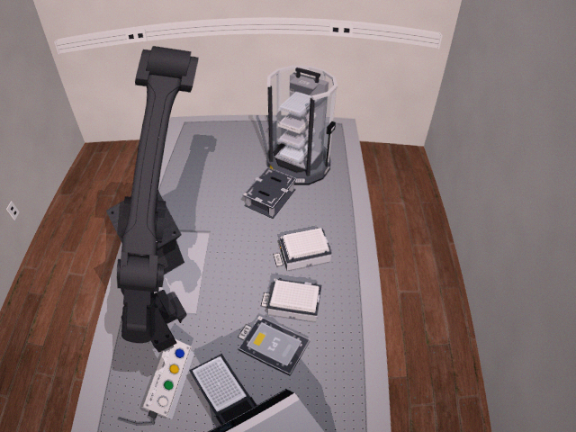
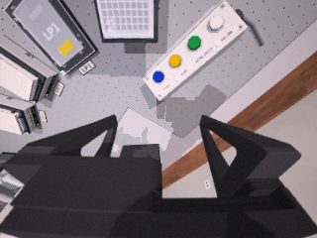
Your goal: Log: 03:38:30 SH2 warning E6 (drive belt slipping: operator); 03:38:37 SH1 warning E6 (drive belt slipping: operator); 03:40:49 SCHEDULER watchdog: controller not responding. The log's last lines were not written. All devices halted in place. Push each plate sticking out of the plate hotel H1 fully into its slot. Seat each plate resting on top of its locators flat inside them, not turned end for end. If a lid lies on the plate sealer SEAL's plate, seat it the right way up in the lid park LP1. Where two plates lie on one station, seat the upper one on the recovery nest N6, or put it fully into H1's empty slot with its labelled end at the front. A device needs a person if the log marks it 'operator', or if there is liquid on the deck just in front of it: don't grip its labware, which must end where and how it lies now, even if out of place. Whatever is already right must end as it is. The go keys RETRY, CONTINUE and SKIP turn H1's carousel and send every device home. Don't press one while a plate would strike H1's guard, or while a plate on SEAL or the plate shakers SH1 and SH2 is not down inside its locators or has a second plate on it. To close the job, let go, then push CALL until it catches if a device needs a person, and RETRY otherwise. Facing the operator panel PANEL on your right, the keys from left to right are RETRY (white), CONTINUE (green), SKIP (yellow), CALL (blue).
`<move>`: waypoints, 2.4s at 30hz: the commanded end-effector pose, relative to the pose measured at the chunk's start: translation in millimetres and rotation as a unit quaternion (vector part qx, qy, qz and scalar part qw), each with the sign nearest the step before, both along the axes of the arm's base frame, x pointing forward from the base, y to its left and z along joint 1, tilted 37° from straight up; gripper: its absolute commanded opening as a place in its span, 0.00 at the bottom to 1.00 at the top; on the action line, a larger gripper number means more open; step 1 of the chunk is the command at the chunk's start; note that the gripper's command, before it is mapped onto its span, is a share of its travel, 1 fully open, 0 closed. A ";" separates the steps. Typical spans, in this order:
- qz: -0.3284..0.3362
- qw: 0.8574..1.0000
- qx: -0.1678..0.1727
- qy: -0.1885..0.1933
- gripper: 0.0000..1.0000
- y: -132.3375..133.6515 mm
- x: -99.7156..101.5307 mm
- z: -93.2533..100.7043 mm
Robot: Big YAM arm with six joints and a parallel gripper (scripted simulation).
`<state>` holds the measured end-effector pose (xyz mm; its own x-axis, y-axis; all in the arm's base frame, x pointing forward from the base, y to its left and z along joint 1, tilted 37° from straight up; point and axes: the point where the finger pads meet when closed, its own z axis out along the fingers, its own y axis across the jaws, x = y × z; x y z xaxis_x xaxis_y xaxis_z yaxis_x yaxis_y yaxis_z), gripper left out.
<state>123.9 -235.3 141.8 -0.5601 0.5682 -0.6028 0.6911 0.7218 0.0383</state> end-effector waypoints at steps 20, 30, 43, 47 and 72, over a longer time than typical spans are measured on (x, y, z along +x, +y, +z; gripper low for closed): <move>0.207 0.966 -0.120 0.098 1.00 -4.0 3.3 11.9; 0.278 0.938 -0.161 0.133 1.00 -4.0 3.3 11.8; 0.294 0.928 -0.178 0.145 1.00 -4.8 2.1 11.3; 0.294 0.928 -0.178 0.145 1.00 -4.8 2.1 11.3; 0.296 0.930 -0.167 0.142 0.54 -45.1 55.9 -87.3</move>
